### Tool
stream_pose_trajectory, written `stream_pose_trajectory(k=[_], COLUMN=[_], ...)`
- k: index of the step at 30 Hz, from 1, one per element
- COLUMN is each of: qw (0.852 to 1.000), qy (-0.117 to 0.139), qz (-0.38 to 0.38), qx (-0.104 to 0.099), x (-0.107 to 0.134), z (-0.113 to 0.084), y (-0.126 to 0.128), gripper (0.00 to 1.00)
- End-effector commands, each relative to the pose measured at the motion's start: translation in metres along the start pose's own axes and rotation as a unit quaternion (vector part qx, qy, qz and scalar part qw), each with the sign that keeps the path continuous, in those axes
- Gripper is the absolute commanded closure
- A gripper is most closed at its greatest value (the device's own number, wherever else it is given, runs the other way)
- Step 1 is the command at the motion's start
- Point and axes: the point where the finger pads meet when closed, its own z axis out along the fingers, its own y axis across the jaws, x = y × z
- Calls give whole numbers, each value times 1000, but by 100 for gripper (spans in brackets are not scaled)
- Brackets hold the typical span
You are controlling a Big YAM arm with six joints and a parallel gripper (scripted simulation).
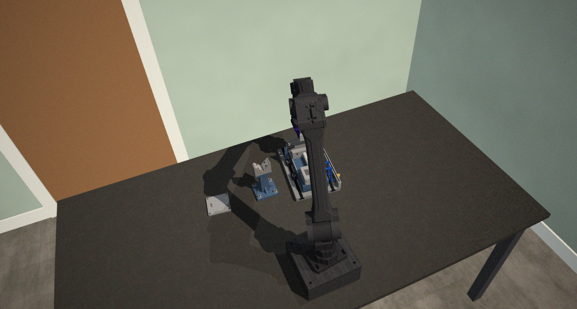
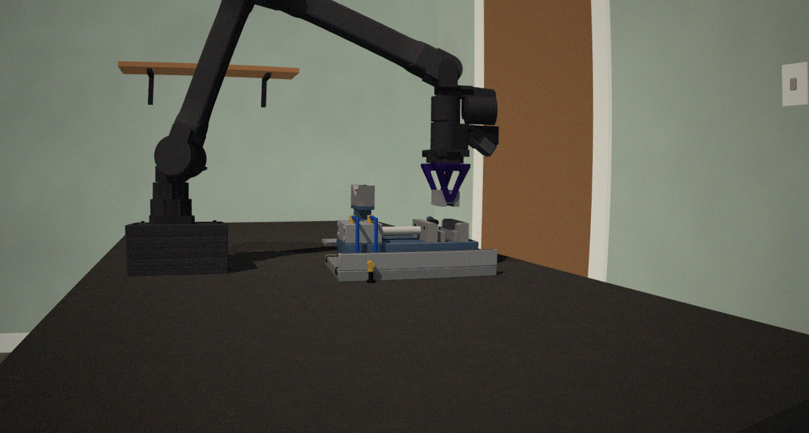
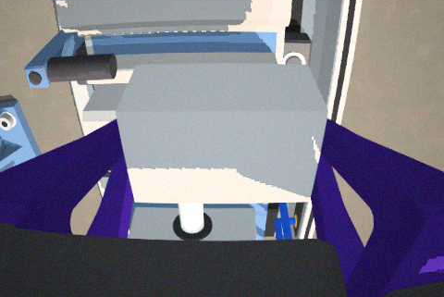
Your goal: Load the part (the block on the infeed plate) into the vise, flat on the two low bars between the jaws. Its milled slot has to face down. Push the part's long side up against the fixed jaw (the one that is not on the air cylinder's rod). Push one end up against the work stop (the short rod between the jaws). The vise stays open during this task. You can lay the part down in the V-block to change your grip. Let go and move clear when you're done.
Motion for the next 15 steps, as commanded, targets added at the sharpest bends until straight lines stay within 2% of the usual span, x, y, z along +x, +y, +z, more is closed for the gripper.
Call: stream_pose_trajectory(k=[1,15], qw=[1000,1000], qy=[-9,-13], qz=[-2,-3], qx=[2,3], x=[-10,-11], z=[-3,-5], y=[5,5], gripper=[100,100])
